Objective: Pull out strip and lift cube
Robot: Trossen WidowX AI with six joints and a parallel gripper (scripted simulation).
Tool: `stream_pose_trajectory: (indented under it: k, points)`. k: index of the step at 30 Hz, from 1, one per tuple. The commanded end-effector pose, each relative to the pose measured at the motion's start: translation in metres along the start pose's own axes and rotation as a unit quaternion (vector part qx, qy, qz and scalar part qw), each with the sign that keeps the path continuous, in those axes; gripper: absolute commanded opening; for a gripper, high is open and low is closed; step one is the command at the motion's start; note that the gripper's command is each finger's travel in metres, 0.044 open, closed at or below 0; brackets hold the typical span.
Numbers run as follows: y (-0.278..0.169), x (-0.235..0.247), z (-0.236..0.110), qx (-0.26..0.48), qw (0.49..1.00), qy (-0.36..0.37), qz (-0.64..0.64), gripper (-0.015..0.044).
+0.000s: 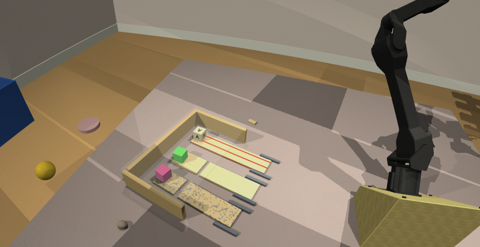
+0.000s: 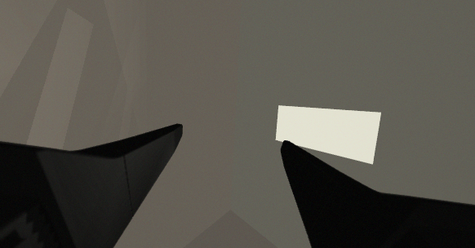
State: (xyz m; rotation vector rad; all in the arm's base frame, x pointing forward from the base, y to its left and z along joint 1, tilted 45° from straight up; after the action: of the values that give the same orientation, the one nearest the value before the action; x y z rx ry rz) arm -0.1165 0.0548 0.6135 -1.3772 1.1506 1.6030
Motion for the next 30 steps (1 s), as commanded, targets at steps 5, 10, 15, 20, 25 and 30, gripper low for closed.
stream_pose_trajectory:
  k: [5, 10, 15, 20, 25, 30]
  points:
    - [0.021, 0.007, -0.015, -0.085, 0.996, -0.008, 0.030, 0.0400]
    - [0.059, 0.028, -0.052, -0.206, 0.977, 0.010, 0.058, 0.0400]
    - [0.078, 0.039, -0.088, -0.312, 0.945, 0.016, 0.094, 0.0400]
    - [0.092, 0.061, -0.146, -0.425, 0.896, 0.052, 0.117, 0.0400]
    - [0.083, 0.075, -0.201, -0.536, 0.825, 0.093, 0.152, 0.0400]
    - [0.062, 0.097, -0.263, -0.630, 0.746, 0.140, 0.162, 0.0400]
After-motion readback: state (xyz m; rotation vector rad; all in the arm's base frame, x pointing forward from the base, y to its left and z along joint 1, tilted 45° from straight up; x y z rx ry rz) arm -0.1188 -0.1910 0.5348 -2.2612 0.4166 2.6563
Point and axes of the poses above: the point midway between the two fingers, 35 mm back from their tips, its own z axis out along the fingers, its own x axis across the jaws, y = z × x, the point moved 6 cm from there along -z, back along the fingers, and after that the axes turned 5 degrees about z, right-handed, at the moved point
